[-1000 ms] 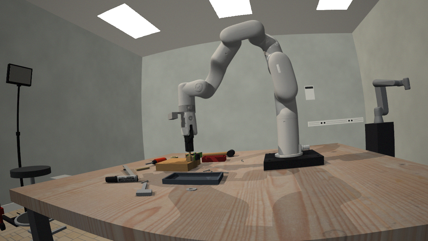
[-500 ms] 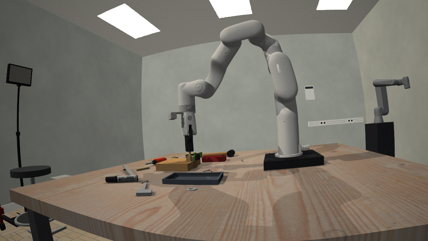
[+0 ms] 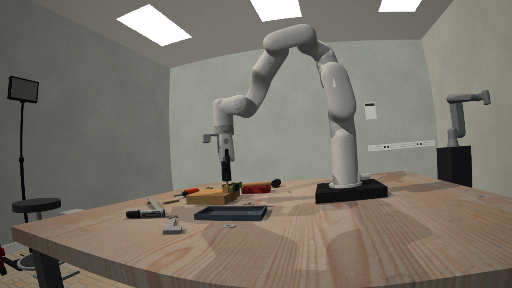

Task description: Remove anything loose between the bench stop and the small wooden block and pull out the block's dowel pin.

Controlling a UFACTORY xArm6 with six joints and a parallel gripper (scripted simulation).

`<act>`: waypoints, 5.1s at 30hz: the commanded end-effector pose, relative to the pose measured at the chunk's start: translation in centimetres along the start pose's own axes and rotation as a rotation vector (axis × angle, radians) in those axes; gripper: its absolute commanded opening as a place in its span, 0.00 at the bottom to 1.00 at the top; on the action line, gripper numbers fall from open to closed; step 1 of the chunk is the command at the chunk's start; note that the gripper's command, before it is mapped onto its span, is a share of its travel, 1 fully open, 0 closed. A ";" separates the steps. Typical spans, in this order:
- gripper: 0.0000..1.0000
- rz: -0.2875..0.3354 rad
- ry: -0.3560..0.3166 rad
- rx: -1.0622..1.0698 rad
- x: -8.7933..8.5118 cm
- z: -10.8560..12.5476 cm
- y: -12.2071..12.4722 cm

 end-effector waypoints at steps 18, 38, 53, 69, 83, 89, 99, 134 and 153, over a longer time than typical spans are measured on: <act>0.00 0.003 0.003 0.086 -0.2 -0.1 0.1; 0.00 0.003 0.003 0.144 -0.2 -0.1 0.1; 0.00 0.003 0.003 0.183 -0.2 -0.1 0.1; 0.00 0.003 0.003 0.213 -0.2 -0.1 0.1; 0.00 0.003 0.003 0.232 -0.2 -0.1 0.1; 0.00 0.003 0.003 0.239 -0.2 -0.1 0.1; 0.00 0.003 0.003 0.249 -0.2 -0.1 0.1; 0.00 0.003 0.003 0.267 -0.2 -0.1 0.1; 0.00 0.003 0.003 0.269 -0.2 -0.1 0.1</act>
Point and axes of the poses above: the point where the finger pads meet when closed, its own x axis out along the fingers, its own y axis across the jaws, z = x × y, the point moved 6 cm from there along -x, back along the fingers, and after that the axes turned 11 degrees about -x, right-handed, at the moved point
